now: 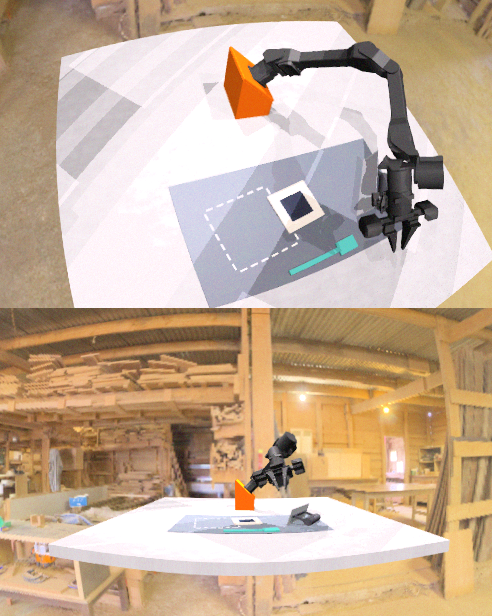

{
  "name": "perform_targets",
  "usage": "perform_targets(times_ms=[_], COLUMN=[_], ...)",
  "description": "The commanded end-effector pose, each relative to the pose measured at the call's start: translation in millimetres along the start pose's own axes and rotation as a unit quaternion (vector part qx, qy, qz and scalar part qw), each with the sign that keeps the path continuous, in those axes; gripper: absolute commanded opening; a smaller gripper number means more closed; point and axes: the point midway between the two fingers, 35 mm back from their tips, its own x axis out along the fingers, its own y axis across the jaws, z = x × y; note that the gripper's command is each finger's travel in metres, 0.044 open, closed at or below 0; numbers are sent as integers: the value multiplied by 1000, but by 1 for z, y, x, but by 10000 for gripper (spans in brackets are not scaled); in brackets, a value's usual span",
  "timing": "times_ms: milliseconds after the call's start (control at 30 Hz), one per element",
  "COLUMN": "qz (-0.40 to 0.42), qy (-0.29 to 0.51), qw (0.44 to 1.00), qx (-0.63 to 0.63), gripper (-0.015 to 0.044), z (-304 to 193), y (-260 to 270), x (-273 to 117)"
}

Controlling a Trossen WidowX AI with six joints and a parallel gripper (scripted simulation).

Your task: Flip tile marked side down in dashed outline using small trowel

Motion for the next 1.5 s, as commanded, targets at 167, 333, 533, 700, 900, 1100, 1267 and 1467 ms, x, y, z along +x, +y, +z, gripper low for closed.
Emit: perform_targets(times_ms=[167, 333, 533, 700, 900, 1100, 1267, 1467], qz=[49, 88, 140, 189, 204, 204, 204, 203], qy=[-129, -198, -275, -333, -349, -349, -349, -349], qw=[989, 973, 945, 916, 906, 906, 906, 906], qx=[53, 79, 105, 124, 127, 127, 127, 127], gripper=[100, 100, 100, 100, 100, 100, 100, 100], z=[94, 149, 213, 264, 277, 279, 281, 284], y=[-58, -86, -114, -133, -138, -134, -128, -120], x=[-6, -23, -57, -96, -109, -109, -109, -110])
